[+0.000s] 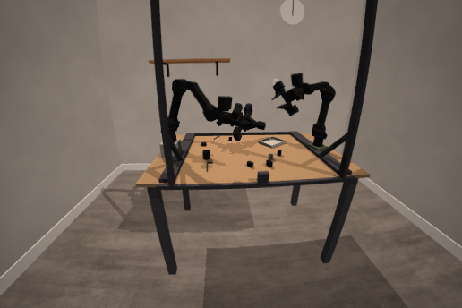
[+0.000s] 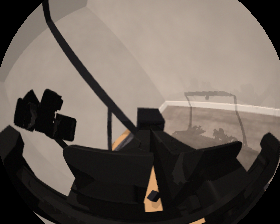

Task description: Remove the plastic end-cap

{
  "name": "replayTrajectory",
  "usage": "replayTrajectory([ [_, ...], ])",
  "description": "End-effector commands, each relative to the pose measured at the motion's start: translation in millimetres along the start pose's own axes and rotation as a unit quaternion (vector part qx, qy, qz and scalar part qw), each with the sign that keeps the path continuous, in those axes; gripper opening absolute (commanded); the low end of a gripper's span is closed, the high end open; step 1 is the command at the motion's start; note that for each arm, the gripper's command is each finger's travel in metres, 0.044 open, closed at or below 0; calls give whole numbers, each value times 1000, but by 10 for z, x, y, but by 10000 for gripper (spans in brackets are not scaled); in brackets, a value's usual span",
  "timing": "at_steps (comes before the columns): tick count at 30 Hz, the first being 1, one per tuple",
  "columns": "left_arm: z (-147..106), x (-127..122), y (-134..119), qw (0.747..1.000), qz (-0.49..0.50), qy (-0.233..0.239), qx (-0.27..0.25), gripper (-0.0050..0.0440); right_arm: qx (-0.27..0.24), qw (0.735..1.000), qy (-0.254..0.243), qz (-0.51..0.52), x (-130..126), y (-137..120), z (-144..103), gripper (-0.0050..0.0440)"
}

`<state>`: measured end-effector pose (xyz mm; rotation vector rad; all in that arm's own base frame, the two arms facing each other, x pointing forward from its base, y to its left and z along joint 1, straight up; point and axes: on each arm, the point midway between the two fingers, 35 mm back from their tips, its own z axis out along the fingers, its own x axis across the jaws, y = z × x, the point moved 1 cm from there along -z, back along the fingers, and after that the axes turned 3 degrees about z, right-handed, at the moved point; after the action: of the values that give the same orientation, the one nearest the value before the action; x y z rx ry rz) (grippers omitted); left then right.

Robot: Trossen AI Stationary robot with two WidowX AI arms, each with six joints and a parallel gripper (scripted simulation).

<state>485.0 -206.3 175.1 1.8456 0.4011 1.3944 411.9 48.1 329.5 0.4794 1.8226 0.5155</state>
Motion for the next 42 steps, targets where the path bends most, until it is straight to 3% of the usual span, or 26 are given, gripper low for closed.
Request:
replayTrajectory([
  [1, -12, 101, 119, 1000, -3, 10, -14, 0, -1, 996, 14, -84, -56, 148, 133, 215],
  [11, -12, 101, 119, 1000, -3, 10, -14, 0, 2, 970, 65, -235, 63, 266, 466, 215],
  [18, -12, 101, 119, 1000, -3, 10, -14, 0, -8, 925, 109, -363, 219, 354, 749, 215],
  [24, -12, 101, 119, 1000, -3, 10, -14, 0, -24, 872, 145, -466, 379, 419, 977, 215],
  [28, -12, 101, 119, 1000, -3, 10, -14, 0, -27, 860, 155, -486, 432, 403, 1014, 215],
  [42, -12, 101, 119, 1000, -3, 10, -14, 0, -27, 870, 143, -472, 360, 443, 968, 215],
])
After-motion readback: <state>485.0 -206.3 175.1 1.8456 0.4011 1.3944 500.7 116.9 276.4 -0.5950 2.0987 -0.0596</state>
